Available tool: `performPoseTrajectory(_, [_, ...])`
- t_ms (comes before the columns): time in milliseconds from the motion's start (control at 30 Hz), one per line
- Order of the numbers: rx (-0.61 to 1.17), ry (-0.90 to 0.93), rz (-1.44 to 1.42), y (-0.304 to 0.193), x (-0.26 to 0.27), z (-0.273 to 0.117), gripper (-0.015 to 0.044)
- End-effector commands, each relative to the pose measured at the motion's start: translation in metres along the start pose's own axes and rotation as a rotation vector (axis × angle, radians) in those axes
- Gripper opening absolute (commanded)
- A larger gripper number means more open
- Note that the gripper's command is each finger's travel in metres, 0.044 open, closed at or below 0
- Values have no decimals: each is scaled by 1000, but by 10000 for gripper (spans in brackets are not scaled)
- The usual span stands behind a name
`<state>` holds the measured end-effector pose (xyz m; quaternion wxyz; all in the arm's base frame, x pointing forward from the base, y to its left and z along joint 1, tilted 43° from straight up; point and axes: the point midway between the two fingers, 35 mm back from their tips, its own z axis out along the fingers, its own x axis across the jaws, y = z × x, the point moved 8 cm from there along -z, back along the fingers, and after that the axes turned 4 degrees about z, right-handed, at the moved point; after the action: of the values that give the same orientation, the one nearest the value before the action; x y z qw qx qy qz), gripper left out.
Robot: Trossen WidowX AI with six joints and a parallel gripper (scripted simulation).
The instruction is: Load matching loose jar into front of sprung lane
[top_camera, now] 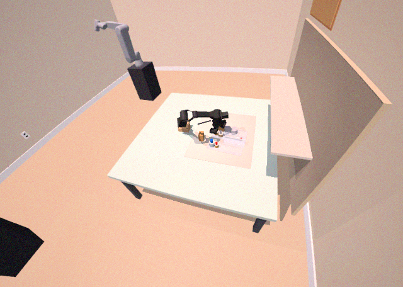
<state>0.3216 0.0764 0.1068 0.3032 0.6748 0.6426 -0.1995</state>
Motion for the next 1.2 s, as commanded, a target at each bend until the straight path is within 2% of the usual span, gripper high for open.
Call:
performPoseTrajectory(0, [-18,-7,7,3,0,1,0])
performPoseTrajectory(1167, [-18,-7,7,2,-1,10,0])
